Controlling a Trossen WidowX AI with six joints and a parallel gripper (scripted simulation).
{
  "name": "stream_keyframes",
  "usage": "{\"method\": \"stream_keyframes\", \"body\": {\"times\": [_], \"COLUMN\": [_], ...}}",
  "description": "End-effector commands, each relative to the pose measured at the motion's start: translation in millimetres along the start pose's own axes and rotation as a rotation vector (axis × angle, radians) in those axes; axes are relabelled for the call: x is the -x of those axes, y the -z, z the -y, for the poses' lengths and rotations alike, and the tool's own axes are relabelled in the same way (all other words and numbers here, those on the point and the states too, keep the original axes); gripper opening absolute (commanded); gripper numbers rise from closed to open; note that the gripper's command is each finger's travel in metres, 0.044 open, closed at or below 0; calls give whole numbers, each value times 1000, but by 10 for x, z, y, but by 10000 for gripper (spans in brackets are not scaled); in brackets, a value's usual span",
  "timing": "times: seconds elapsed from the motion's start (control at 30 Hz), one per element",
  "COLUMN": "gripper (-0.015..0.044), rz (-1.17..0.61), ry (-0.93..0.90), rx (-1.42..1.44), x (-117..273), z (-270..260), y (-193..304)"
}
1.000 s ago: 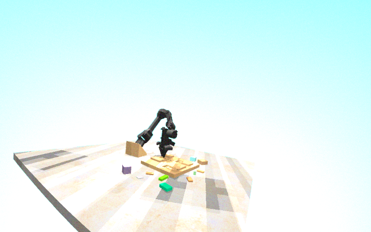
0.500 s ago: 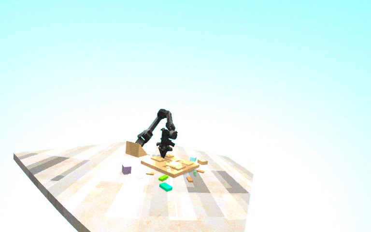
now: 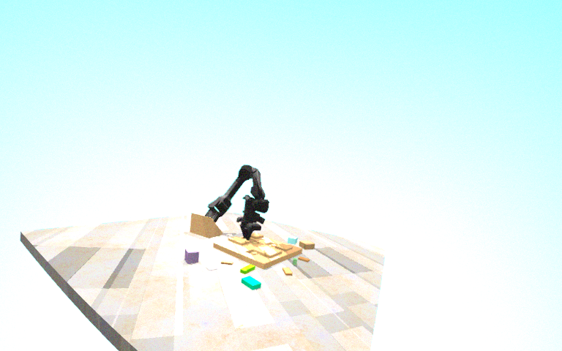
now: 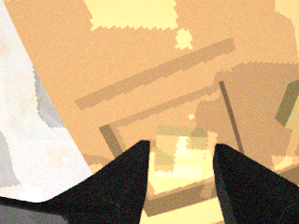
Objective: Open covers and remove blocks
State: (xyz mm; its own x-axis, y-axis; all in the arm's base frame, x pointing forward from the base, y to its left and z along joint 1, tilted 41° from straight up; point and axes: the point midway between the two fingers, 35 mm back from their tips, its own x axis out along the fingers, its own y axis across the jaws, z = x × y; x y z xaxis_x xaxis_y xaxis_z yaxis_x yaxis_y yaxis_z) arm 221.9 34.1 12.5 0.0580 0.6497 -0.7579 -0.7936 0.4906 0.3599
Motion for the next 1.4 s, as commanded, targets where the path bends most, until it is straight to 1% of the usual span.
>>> {"method": "stream_keyframes", "body": {"times": [0.0, 0.2, 0.4, 1.37], "gripper": [117, 80, 80, 80], "rz": [0, 0, 0, 0], "ry": [1, 1, 1, -2], "rx": [1, 1, 0, -5], "x": [4, 4, 22, 395], "z": [3, 3, 5, 6], "y": [-2, -2, -1, 12]}}
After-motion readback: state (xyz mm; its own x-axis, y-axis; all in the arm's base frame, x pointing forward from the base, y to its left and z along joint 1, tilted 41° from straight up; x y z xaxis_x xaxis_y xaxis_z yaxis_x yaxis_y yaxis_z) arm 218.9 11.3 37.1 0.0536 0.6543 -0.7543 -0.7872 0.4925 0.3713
